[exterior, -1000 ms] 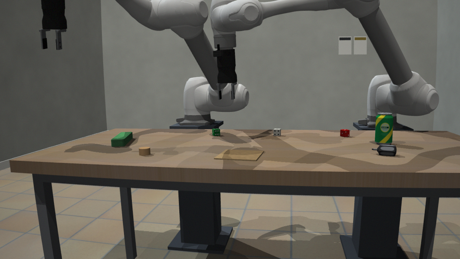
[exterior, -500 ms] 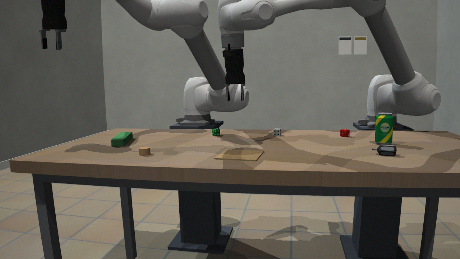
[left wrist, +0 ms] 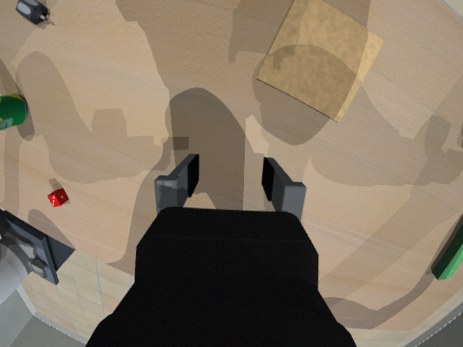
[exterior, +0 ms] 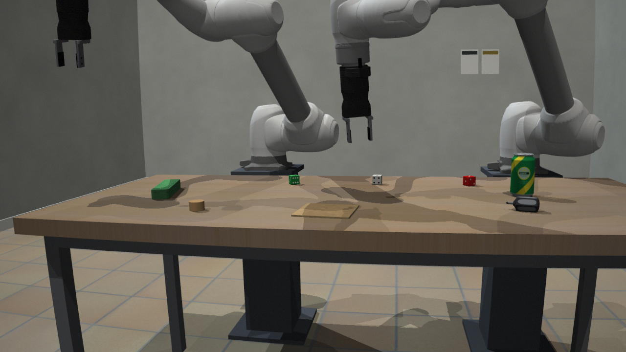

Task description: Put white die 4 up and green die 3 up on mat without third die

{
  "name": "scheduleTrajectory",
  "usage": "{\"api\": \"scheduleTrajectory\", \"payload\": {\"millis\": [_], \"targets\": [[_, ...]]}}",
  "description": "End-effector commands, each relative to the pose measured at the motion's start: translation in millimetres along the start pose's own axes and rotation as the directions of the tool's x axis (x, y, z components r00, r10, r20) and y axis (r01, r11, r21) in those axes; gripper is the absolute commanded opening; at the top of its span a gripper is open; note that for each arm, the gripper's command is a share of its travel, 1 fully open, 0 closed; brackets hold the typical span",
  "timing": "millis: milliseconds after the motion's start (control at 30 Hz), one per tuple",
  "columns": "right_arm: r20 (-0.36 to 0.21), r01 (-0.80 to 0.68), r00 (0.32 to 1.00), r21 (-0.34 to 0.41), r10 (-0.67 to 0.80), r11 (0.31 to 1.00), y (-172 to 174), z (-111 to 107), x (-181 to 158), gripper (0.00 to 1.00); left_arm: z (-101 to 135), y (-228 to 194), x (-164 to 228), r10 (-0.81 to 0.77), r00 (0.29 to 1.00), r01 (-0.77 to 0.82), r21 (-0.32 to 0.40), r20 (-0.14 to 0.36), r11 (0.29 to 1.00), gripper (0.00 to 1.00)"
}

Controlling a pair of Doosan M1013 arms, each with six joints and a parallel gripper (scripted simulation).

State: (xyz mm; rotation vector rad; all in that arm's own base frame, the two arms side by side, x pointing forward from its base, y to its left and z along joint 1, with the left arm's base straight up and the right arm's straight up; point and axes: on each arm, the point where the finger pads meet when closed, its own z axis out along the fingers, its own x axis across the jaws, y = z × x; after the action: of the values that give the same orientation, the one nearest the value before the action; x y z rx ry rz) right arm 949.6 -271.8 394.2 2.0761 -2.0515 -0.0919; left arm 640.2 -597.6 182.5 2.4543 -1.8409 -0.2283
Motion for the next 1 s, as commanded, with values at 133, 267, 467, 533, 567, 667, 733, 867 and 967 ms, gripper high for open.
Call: {"api": "scheduleTrajectory", "payload": {"millis": [133,267,467,533,567,667,733,867,967], "targets": [[0.0,0.0,1.0,0.002,0.0,1.0,0,-1,0,1.0,-1,-87,-100,-0.269,0.963,0.269,-0.019,0.024,0.963,1.0],[0.0,0.0,1.0,0.002,0.0,1.0,0,-1,0,1.0,0,-111,-133,-0.345,0.938,0.346,-0.026,0.032,0.938,1.0],[0.0,0.0,1.0,0.002,0.0,1.0,0,-1,0,1.0,4,-162,-224,-0.577,0.814,0.58,-0.045,0.062,0.813,1.0],[0.0,0.0,1.0,0.002,0.0,1.0,0,-1,0,1.0,6,-176,-254,-0.652,0.755,0.656,-0.05,0.075,0.753,1.0],[0.0,0.0,1.0,0.002,0.0,1.0,0,-1,0,1.0,7,-182,-270,-0.687,0.722,0.692,-0.053,0.082,0.72,1.0],[0.0,0.0,1.0,0.002,0.0,1.0,0,-1,0,1.0,11,-199,-318,-0.786,0.609,0.793,-0.058,0.105,0.606,1.0],[0.0,0.0,1.0,0.002,0.0,1.0,0,-1,0,1.0,13,-208,-350,-0.844,0.523,0.852,-0.06,0.123,0.52,1.0],[0.0,0.0,1.0,0.002,0.0,1.0,0,-1,0,1.0,18,-221,-404,-0.892,0.429,0.903,-0.061,0.142,0.425,1.0],[0.0,0.0,1.0,0.002,0.0,1.0,0,-1,0,1.0,22,-228,-454,-0.946,0.276,0.961,-0.058,0.172,0.27,1.0]]}}
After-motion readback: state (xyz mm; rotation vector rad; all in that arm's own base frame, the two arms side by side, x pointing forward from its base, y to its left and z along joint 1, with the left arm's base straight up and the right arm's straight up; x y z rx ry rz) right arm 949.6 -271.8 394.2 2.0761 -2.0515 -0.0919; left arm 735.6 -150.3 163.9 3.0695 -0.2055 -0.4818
